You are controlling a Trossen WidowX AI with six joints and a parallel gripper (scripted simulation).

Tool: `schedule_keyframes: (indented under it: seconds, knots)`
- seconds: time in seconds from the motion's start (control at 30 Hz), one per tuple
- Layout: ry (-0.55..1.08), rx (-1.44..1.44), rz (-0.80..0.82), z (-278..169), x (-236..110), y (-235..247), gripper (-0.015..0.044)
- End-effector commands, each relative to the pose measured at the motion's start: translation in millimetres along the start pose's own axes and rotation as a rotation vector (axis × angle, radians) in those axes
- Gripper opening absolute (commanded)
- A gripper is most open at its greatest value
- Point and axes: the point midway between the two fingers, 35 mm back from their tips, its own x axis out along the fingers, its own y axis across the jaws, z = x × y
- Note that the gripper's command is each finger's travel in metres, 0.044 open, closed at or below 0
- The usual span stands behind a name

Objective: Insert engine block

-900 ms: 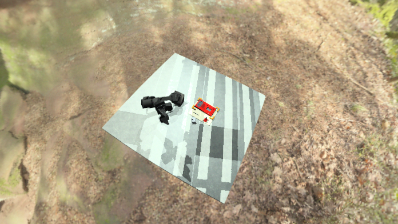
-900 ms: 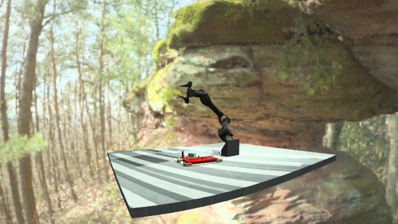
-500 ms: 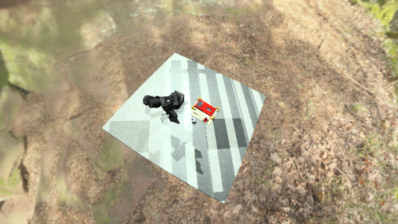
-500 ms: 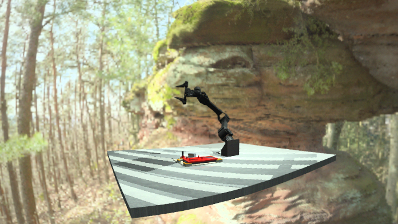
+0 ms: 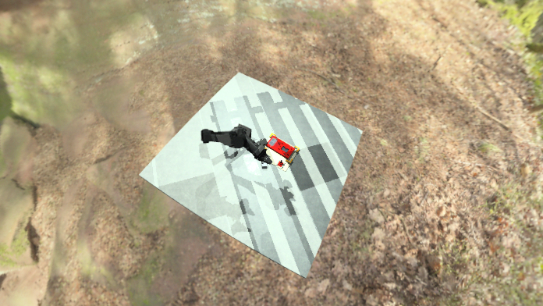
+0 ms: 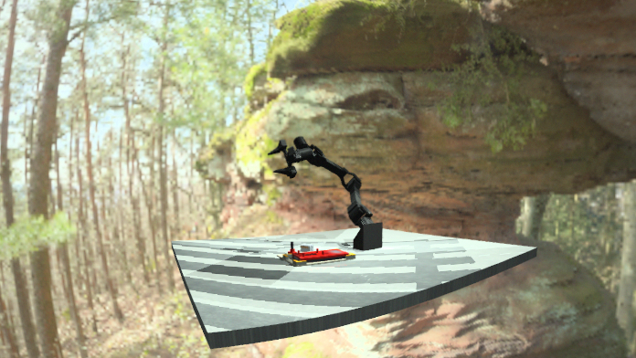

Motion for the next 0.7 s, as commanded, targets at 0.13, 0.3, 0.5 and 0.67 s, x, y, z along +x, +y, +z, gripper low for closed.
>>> schedule_keyframes:
  seconds: [0.13, 0.3, 0.5, 0.67]
  knots:
    - [-0.007, 0.099, 0.243, 33.0, 27.1, 66.5, 0.0440]
    - [0.019, 0.168, 0.398, 48.5, 36.0, 110.1, 0.0440]
    - [0.088, 0.244, 0.579, 60.9, 38.7, 162.1, 0.0440]
    - [0.174, 0.298, 0.719, 66.2, 34.9, 203.5, 0.0440]
